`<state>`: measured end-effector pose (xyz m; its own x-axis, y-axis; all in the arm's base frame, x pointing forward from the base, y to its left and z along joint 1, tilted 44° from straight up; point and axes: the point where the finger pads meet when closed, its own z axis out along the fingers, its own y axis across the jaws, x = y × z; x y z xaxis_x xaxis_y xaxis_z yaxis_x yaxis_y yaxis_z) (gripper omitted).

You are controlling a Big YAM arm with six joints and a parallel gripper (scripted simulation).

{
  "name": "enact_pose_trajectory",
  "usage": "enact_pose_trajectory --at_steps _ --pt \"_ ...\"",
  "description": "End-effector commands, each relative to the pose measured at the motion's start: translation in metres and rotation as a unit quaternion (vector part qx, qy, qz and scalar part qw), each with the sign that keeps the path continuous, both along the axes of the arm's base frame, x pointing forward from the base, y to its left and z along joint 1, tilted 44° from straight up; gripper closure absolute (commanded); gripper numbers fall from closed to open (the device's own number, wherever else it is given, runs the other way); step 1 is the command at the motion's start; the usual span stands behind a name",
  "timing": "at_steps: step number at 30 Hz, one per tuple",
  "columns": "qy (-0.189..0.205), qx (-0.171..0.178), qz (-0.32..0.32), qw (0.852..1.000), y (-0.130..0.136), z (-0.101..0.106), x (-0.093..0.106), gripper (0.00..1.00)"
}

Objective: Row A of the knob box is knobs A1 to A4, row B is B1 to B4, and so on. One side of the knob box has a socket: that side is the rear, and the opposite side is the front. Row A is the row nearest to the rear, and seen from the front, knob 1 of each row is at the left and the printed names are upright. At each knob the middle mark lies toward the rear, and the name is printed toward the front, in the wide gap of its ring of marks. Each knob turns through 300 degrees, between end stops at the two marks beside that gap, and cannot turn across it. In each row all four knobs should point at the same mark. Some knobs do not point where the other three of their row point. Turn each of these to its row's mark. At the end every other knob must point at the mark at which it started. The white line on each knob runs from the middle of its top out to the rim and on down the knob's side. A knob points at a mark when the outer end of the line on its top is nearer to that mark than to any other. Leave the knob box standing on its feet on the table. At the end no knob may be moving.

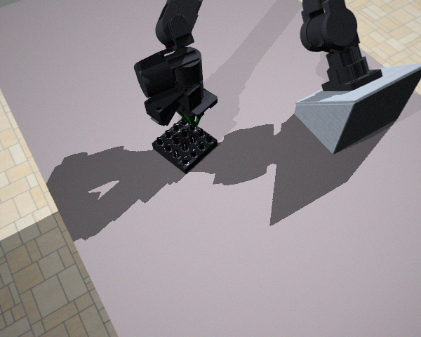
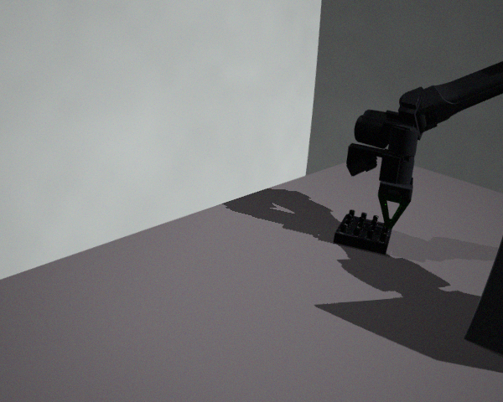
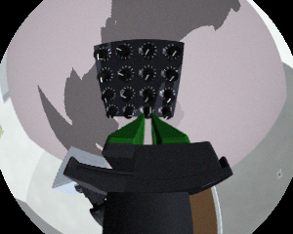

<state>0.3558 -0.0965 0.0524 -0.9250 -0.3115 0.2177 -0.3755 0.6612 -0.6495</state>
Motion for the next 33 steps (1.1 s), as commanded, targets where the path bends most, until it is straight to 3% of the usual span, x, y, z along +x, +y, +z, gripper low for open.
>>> enact_pose_trajectory --at_steps 1,25,26,33 --pt "-0.048 -0.002 -0.02 0.999 -0.0027 0.01 0.025 0.92" --pt "-0.052 -0.001 -0.026 0.998 -0.003 0.01 0.0249 0.92" --pt "-0.052 -0.001 -0.026 0.998 -0.003 0.01 0.0249 0.82" --pt "-0.043 -0.002 -0.015 0.999 0.0028 0.0054 0.0196 0.82"
